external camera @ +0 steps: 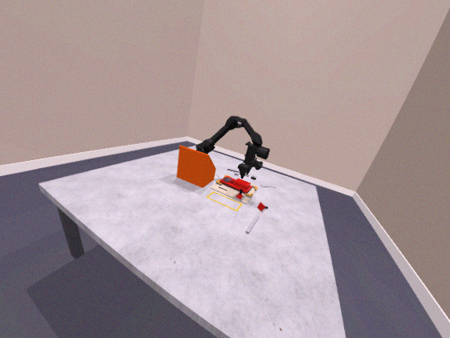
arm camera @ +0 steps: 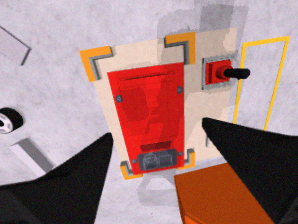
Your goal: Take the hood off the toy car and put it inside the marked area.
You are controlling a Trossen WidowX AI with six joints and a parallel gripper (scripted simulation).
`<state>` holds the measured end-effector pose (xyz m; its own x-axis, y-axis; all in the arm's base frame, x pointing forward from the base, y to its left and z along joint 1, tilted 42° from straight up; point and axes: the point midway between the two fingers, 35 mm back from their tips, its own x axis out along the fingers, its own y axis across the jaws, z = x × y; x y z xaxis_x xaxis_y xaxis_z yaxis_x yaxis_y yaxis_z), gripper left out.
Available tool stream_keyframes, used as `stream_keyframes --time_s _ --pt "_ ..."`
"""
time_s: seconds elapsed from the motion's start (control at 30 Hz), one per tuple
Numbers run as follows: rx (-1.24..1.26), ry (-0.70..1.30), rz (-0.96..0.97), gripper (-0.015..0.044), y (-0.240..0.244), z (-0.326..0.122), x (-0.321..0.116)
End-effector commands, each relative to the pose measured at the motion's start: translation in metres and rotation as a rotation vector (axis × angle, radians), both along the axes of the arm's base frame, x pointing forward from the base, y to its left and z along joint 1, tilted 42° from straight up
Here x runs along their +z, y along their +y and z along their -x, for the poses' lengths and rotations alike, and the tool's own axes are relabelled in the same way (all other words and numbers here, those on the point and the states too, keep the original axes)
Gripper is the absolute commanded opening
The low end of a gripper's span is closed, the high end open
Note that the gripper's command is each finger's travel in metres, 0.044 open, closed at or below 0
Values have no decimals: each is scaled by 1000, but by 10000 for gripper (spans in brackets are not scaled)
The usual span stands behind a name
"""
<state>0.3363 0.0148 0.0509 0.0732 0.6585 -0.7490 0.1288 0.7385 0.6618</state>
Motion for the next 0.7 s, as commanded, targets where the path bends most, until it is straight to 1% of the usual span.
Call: stream_keyframes --time_s 0.0,0.67 --pt "-4 1 -3 440 2 -1 -3" --pt "-4 1 -4 440 12 -1 -13"
